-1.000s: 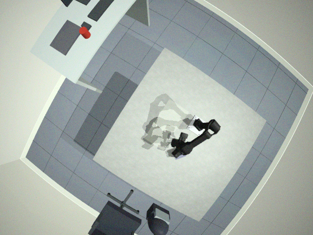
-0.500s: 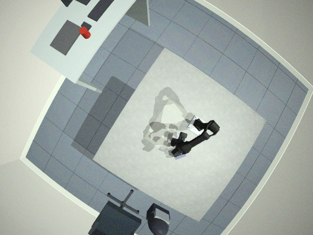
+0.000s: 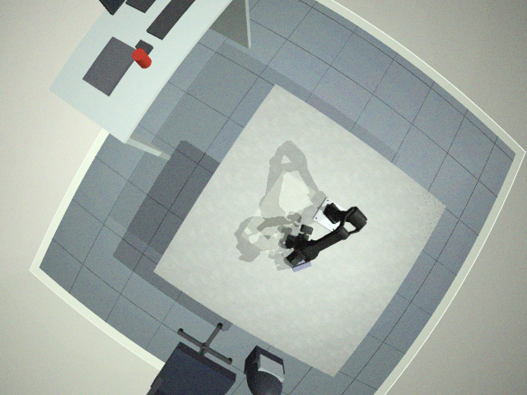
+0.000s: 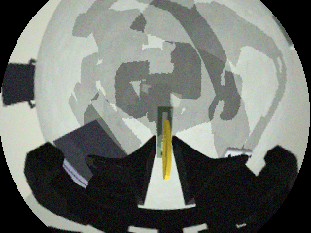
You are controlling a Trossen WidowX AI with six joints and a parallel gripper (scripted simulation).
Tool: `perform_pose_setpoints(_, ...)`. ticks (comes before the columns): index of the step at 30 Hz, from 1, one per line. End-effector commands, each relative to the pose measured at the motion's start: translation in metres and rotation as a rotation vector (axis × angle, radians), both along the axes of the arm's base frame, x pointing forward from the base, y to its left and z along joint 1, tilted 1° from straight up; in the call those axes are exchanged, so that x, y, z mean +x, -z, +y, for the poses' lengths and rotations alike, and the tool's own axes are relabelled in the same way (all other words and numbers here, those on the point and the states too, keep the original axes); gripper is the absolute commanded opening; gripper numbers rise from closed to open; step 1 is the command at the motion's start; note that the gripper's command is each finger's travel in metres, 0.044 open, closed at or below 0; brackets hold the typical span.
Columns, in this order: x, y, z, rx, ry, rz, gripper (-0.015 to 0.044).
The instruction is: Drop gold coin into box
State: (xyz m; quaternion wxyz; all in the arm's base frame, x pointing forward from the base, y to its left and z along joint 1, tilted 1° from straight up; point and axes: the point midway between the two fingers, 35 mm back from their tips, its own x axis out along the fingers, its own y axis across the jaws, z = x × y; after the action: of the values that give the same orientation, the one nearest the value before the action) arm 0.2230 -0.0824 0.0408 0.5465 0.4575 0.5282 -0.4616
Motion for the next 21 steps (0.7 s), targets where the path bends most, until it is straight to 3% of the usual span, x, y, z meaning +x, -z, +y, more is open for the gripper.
perform_pose_setpoints(1, 0.0, 0.002, 0.001, 0.006, -0.006, 0.002, 0.0029)
perform_pose_setpoints(3, 0.0, 0.002, 0.001, 0.006, -0.006, 0.002, 0.0)
perform_pose_setpoints(21, 0.003, -0.019, 0.0, 0.006, -0.006, 0.002, 0.0)
